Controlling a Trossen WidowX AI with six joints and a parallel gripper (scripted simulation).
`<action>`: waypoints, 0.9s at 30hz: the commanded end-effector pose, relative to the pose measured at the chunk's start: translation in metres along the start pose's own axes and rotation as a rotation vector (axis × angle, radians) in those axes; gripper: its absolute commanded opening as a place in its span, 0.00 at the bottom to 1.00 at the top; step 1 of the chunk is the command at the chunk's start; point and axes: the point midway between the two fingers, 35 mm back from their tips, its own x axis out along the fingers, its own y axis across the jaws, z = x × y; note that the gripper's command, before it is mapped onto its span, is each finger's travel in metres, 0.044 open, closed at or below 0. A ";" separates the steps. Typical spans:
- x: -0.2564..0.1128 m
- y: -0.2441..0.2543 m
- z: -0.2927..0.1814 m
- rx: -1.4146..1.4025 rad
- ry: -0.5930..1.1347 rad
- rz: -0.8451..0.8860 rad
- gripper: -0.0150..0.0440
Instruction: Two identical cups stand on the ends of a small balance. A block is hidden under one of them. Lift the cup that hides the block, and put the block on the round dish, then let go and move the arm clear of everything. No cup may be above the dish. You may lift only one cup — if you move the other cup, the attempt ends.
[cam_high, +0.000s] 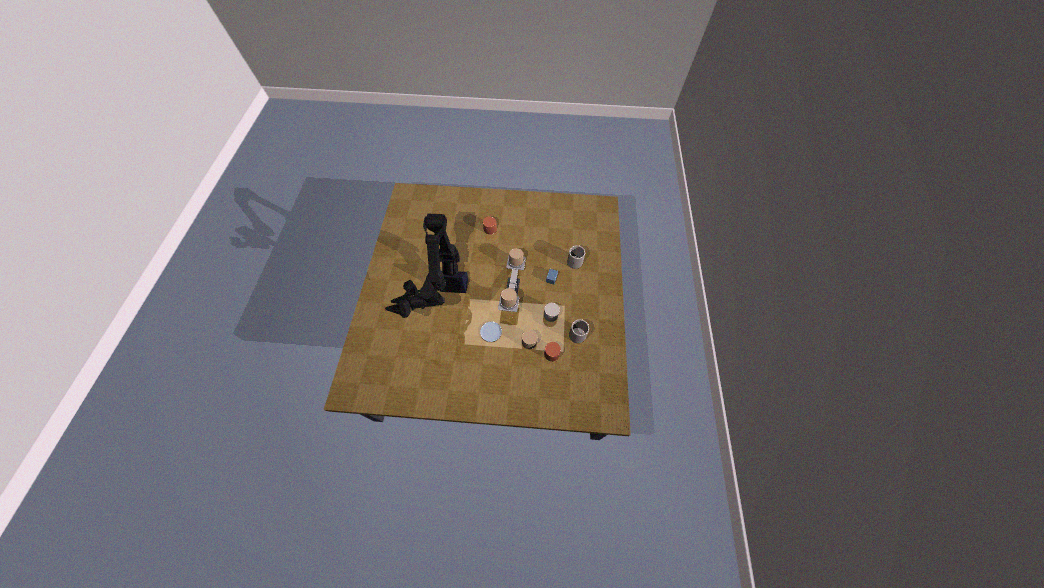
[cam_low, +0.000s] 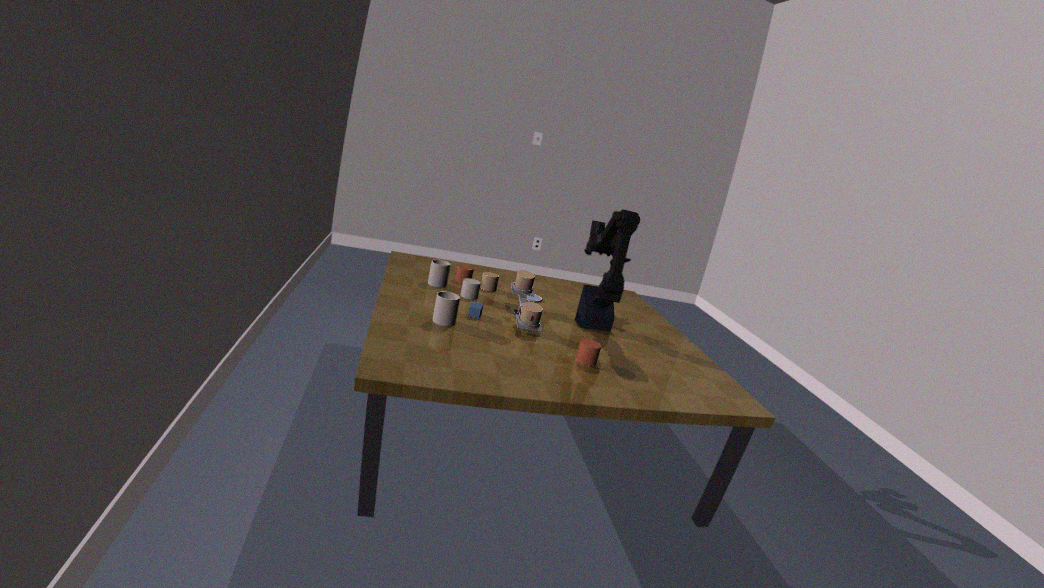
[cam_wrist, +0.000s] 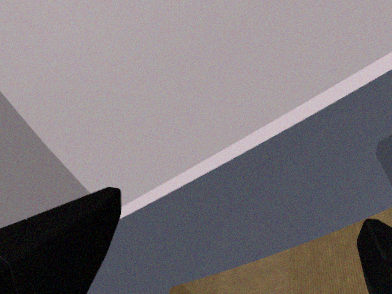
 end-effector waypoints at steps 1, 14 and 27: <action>0.000 0.000 0.000 -0.004 0.003 0.002 0.98; -0.024 0.028 -0.014 -0.319 0.215 0.201 1.00; -0.061 0.041 -0.028 -0.647 0.414 0.440 1.00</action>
